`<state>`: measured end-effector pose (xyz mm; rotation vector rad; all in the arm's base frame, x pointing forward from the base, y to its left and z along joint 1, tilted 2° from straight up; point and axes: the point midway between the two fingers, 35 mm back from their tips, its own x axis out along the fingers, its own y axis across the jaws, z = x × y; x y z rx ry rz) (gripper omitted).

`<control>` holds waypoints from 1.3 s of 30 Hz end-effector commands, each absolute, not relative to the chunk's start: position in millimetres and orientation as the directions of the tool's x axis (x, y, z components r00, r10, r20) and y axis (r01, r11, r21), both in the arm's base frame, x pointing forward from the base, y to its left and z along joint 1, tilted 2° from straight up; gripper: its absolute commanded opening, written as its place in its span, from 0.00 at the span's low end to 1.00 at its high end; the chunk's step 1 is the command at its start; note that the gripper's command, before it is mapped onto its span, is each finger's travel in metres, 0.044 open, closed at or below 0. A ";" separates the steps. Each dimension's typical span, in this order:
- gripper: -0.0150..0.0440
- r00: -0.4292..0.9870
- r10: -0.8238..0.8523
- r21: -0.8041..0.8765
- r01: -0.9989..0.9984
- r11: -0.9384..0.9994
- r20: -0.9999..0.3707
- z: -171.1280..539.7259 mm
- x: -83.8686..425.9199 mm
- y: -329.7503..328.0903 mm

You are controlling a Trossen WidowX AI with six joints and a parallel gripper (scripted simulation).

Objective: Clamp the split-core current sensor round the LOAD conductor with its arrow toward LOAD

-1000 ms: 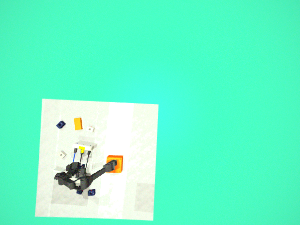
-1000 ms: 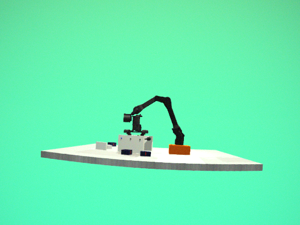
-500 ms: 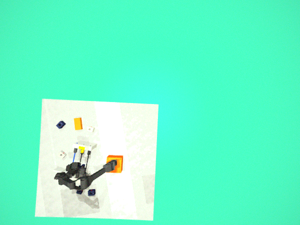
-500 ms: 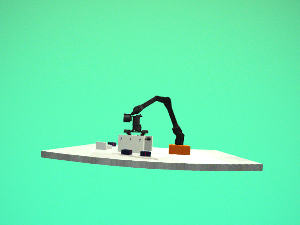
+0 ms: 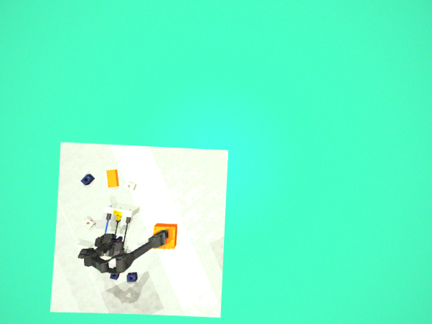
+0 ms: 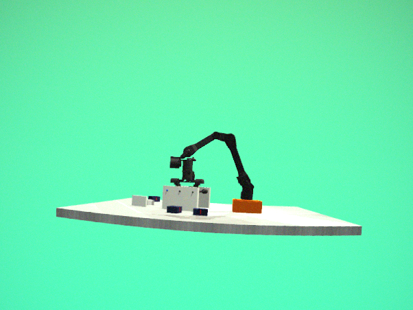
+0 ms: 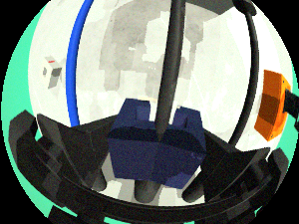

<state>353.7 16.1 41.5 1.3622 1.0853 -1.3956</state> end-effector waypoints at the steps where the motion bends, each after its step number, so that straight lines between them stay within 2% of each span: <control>1: 1.00 0.023 -0.022 0.028 0.973 -0.231 -0.999 46.4 354.7 16.1; 5: 1.00 0.144 -0.047 0.151 0.962 -0.227 -0.988 62.4 355.8 15.9; 19: 1.00 0.149 -0.048 0.156 0.961 -0.227 -0.988 46.8 358.5 15.2; 30: 1.00 0.268 -0.076 0.278 0.935 -0.219 -0.960 35.9 364.4 13.6; 39: 1.00 0.293 -0.082 0.304 0.928 -0.217 -0.952 36.9 366.7 13.1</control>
